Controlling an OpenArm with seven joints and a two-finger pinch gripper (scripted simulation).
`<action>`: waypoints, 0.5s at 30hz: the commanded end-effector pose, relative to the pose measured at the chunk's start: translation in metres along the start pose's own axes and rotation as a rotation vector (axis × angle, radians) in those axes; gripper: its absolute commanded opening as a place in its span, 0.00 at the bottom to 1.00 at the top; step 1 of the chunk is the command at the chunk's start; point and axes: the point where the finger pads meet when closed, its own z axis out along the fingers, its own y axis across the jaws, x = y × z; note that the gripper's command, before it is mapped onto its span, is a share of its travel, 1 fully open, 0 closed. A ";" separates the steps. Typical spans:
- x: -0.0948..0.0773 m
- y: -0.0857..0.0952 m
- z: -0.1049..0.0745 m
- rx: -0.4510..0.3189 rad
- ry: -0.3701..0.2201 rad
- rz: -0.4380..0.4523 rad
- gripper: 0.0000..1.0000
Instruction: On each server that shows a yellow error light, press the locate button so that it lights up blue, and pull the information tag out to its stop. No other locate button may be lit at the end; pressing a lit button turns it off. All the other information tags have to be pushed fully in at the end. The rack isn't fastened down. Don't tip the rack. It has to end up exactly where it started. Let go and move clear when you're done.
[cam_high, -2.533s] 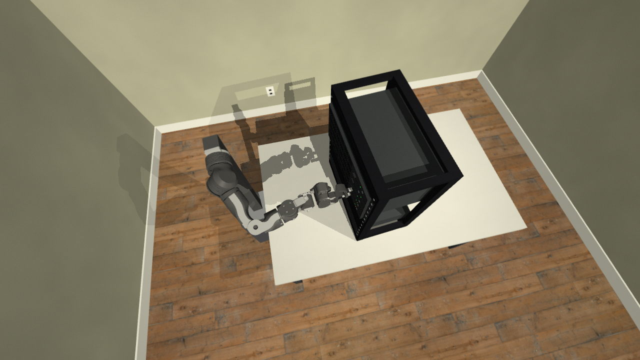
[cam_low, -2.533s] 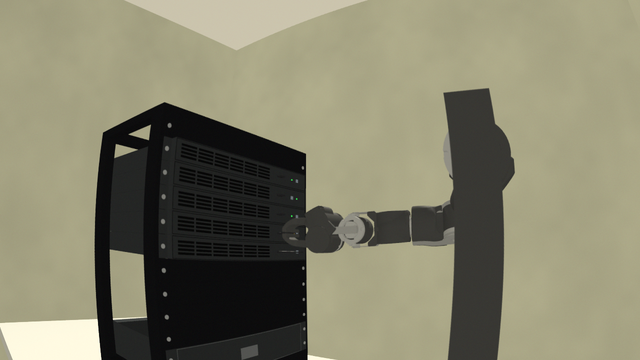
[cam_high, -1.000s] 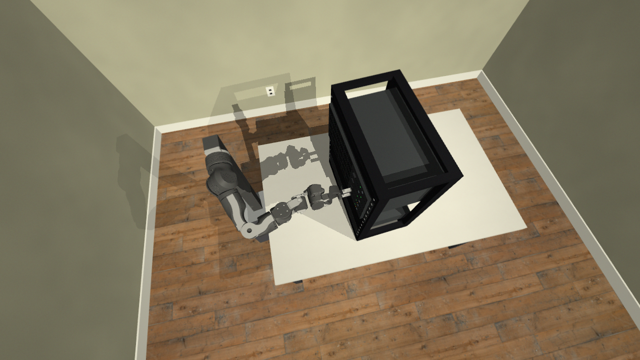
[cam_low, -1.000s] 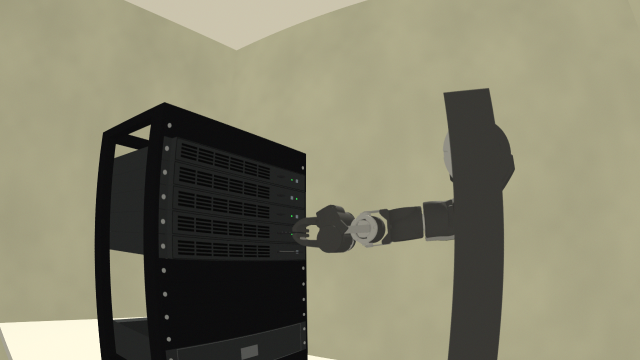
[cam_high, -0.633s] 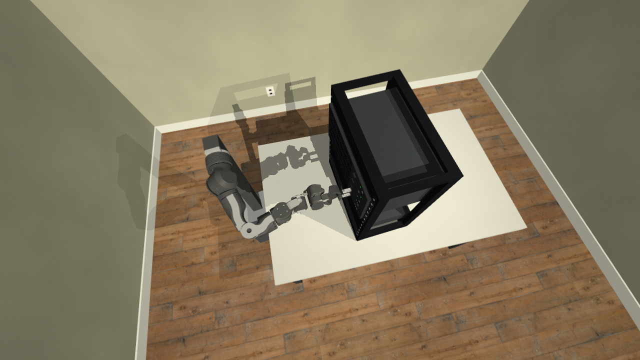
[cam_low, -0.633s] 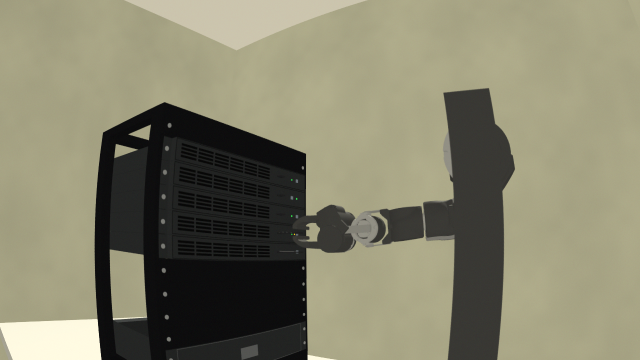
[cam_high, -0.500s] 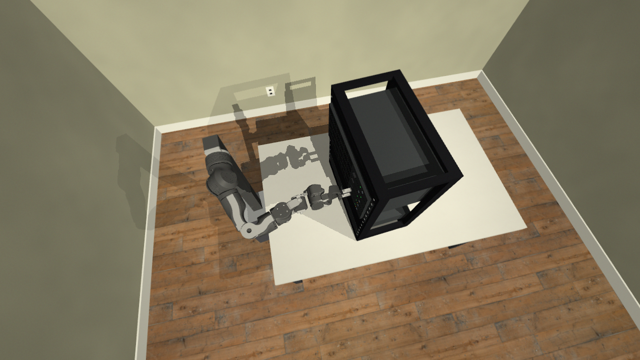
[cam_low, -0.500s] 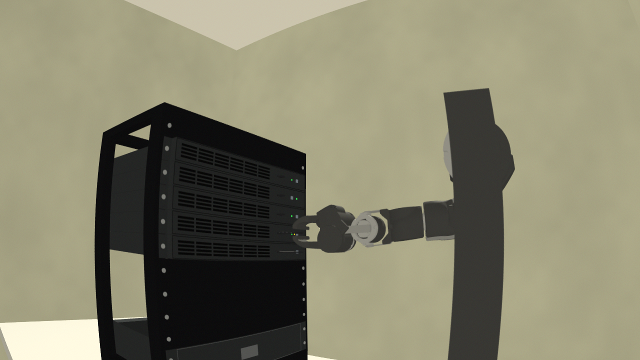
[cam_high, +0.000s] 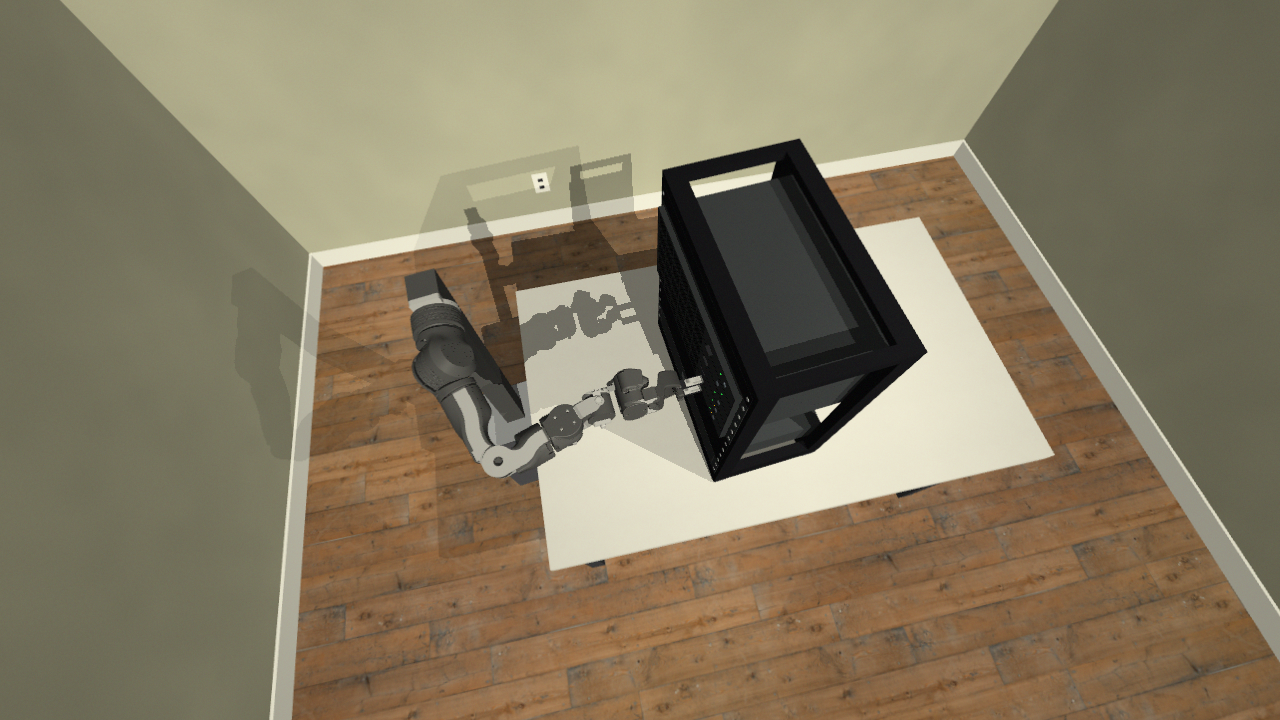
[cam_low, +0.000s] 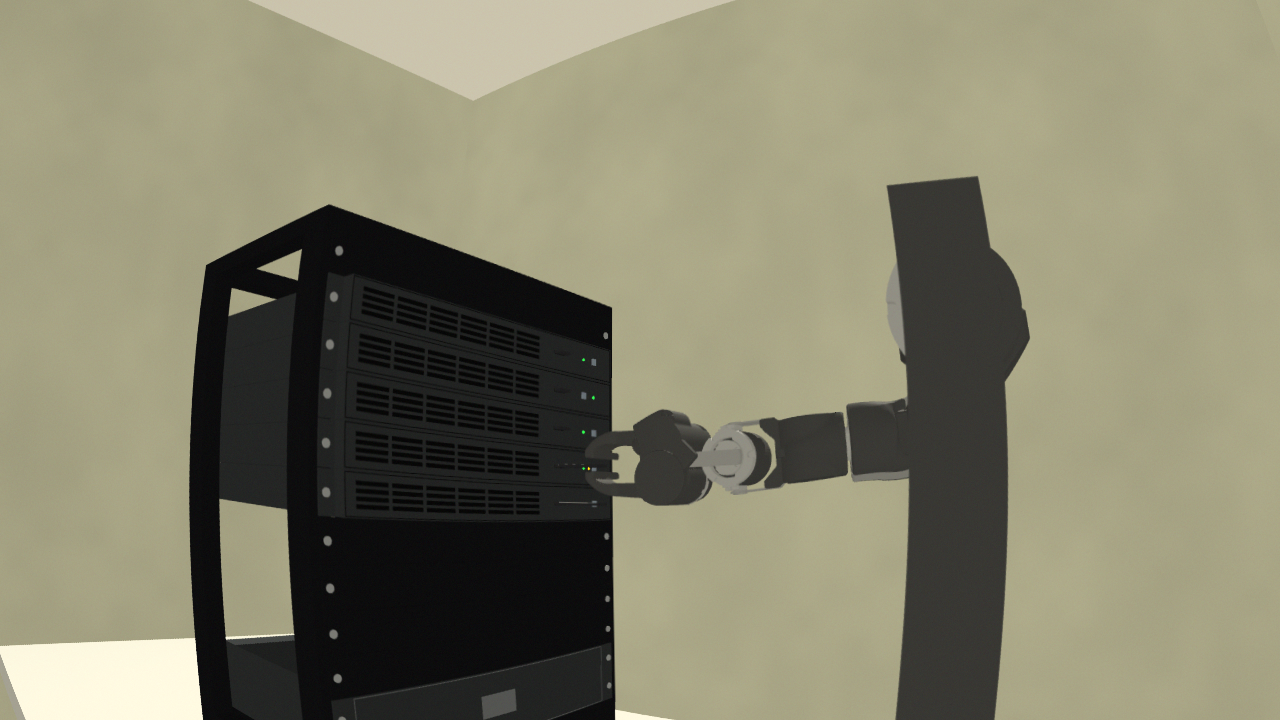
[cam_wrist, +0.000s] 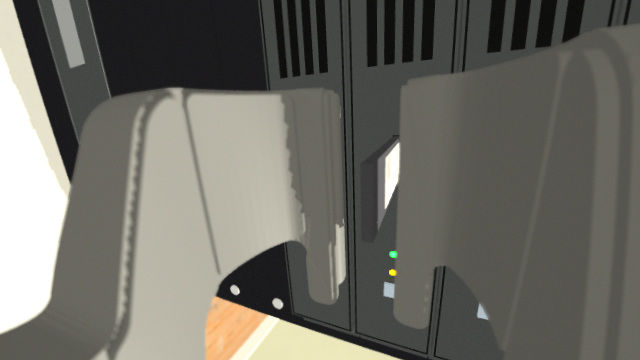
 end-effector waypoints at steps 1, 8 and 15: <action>-0.001 0.004 0.000 -0.012 -0.004 0.001 0.10; -0.002 0.005 -0.008 -0.019 -0.008 0.001 0.10; -0.002 0.005 -0.031 -0.019 -0.008 0.000 0.10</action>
